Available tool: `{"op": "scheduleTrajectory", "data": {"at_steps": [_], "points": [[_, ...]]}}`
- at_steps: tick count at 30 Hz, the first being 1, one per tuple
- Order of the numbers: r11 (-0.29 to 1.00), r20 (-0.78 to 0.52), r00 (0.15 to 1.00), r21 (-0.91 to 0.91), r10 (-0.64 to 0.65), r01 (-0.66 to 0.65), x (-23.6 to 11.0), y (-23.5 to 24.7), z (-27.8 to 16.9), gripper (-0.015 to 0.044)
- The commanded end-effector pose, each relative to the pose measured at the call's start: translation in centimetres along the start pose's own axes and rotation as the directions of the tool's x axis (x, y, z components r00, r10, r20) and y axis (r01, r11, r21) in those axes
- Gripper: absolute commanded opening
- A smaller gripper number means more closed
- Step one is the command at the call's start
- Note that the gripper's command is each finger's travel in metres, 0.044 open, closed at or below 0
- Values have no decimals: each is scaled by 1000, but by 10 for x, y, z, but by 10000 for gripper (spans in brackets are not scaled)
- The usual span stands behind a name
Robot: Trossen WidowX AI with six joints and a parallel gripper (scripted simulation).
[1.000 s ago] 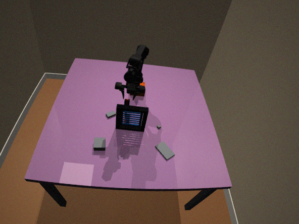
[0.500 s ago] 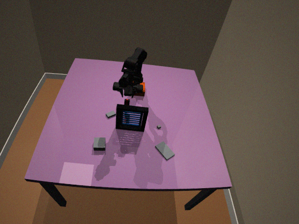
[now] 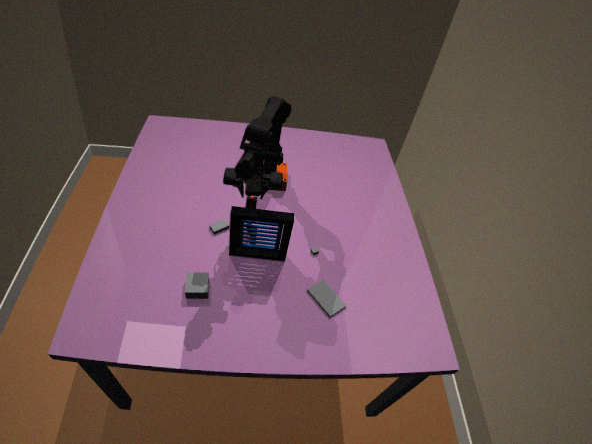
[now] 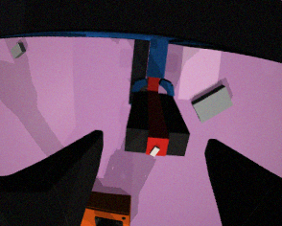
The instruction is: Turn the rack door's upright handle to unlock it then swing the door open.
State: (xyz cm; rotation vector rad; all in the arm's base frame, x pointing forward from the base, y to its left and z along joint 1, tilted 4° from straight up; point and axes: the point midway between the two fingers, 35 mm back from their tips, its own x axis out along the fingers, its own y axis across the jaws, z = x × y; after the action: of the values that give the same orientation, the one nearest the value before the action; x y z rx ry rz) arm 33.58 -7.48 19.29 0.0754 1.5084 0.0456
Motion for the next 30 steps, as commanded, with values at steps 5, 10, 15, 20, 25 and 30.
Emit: {"op": "scheduleTrajectory", "data": {"at_steps": [5, 10, 15, 20, 25, 30], "points": [[1000, -8, 1000, 4, -10, 10, 13, -1, 0, 284], [1000, -14, 1000, 5, -13, 13, 21, -1, 0, 284], [1000, -20, 1000, 6, -16, 16, 29, -1, 0, 284], [1000, -25, 999, 6, -19, 19, 37, -1, -1, 284], [1000, -31, 999, 7, -22, 23, 45, -1, -2, 284], [1000, -32, 999, 7, -23, 24, 48, -1, -2, 232]]}}
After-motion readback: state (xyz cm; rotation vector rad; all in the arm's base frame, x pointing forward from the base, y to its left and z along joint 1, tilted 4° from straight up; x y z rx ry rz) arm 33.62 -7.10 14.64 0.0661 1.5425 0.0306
